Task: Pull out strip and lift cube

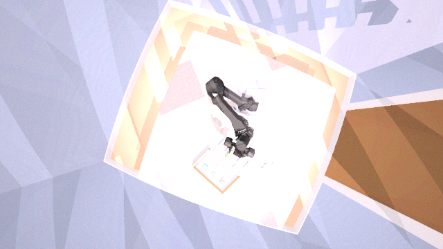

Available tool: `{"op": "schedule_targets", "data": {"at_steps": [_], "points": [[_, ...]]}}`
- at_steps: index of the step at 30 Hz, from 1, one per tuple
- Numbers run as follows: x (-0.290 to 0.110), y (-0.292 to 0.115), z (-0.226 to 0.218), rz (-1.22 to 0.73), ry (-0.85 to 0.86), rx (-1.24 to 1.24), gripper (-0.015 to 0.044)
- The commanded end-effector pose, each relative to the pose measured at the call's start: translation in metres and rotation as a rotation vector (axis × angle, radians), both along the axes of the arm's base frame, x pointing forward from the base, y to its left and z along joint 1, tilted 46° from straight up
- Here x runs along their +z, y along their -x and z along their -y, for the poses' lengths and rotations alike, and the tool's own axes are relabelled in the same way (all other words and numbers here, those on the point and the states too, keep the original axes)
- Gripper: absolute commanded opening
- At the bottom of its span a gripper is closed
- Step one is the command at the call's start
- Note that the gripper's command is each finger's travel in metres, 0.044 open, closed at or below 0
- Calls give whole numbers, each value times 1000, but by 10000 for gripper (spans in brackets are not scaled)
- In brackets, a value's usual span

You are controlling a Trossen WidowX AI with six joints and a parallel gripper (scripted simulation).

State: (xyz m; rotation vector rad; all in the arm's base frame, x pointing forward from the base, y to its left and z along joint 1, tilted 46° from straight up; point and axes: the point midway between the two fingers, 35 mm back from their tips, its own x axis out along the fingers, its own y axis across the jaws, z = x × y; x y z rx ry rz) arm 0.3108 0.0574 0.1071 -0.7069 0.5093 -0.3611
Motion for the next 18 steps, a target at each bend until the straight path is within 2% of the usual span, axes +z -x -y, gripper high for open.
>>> {"op": "schedule_targets", "data": {"at_steps": [1,10,18], "points": [[-9,-22,-9,-50,-50,-42,243],[-53,-76,-18,-220,-180,-260,6],[-98,-101,-9,-348,-256,-536,0]]}}
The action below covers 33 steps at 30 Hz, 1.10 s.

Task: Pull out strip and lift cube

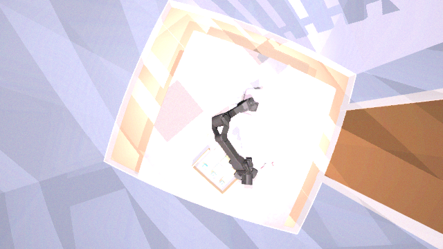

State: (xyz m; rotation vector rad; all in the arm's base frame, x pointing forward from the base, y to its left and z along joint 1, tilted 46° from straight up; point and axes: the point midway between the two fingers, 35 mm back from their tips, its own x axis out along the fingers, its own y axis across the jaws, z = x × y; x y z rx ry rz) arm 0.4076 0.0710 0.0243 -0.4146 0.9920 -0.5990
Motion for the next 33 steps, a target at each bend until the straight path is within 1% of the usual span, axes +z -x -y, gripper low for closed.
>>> {"op": "schedule_targets", "data": {"at_steps": [1,7,14,33], "points": [[-21,-6,7,-63,-18,-126,0],[-51,-8,20,-145,-16,-338,0],[-53,-9,22,-148,-15,-345,0],[-75,-13,44,-147,-15,-345,0]]}}
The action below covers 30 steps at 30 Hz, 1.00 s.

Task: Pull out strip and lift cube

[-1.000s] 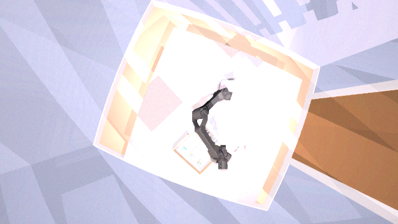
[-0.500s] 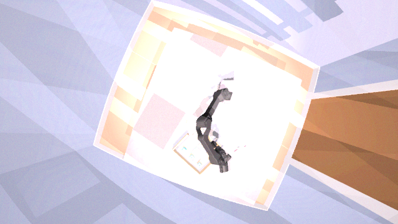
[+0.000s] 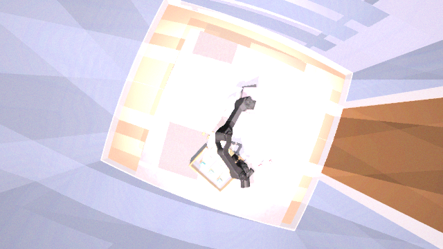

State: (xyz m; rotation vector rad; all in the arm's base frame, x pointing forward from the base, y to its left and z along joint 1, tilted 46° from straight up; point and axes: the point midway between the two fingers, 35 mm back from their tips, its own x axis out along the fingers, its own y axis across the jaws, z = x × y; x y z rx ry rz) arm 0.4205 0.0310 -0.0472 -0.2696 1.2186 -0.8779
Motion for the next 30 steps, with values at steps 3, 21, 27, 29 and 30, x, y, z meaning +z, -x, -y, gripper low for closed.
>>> {"op": "schedule_targets", "data": {"at_steps": [3,21,27,29,30], "points": [[-7,0,8,-5,6,2,0],[-26,-2,30,-5,10,2,0],[-28,-2,32,-5,10,2,0],[-28,-2,32,-5,10,2,0],[-28,-2,32,-5,10,2,0]]}}
